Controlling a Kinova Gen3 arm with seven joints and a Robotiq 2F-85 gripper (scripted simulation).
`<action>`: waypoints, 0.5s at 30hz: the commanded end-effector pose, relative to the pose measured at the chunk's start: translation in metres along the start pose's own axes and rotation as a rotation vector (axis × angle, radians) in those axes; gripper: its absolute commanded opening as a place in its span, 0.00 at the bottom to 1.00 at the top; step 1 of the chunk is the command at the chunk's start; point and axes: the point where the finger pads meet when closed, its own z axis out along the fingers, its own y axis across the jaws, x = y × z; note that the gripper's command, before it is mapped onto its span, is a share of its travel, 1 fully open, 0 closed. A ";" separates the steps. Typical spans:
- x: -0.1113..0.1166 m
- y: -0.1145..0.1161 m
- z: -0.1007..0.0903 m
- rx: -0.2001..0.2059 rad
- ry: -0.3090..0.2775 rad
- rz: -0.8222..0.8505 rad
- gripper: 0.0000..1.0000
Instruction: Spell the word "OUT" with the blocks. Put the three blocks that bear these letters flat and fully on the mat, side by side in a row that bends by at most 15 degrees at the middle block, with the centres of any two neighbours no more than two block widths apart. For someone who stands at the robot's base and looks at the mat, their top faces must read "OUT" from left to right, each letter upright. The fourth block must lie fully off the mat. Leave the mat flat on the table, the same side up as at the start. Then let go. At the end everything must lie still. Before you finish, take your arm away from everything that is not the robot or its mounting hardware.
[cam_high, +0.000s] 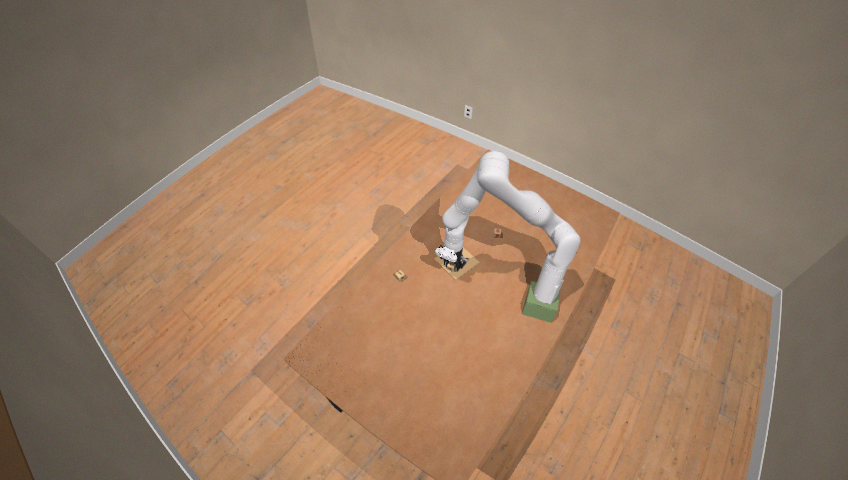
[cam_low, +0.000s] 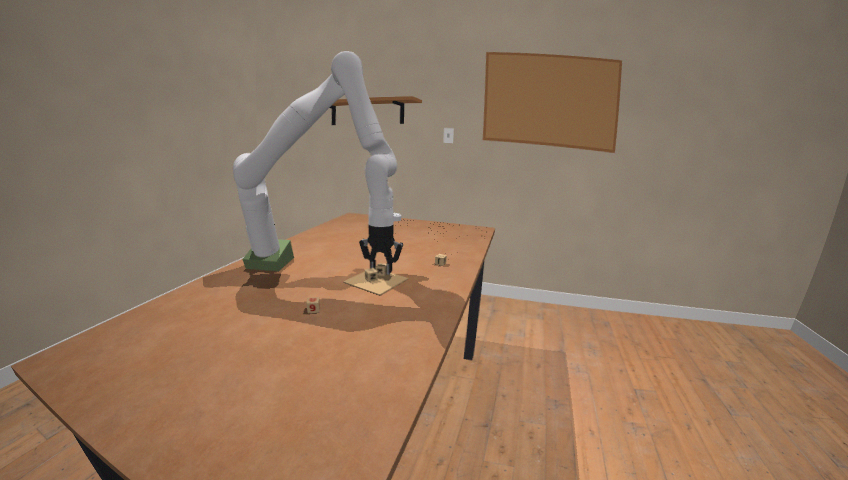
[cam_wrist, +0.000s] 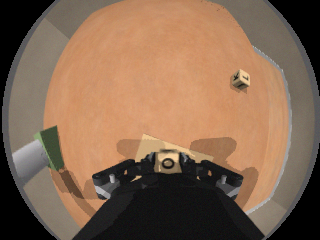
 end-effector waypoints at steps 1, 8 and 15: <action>0.001 0.001 -0.005 -0.003 0.002 -0.001 0.46; 0.001 0.001 -0.034 -0.003 0.002 -0.001 0.46; 0.001 0.001 -0.061 -0.003 0.002 -0.001 0.46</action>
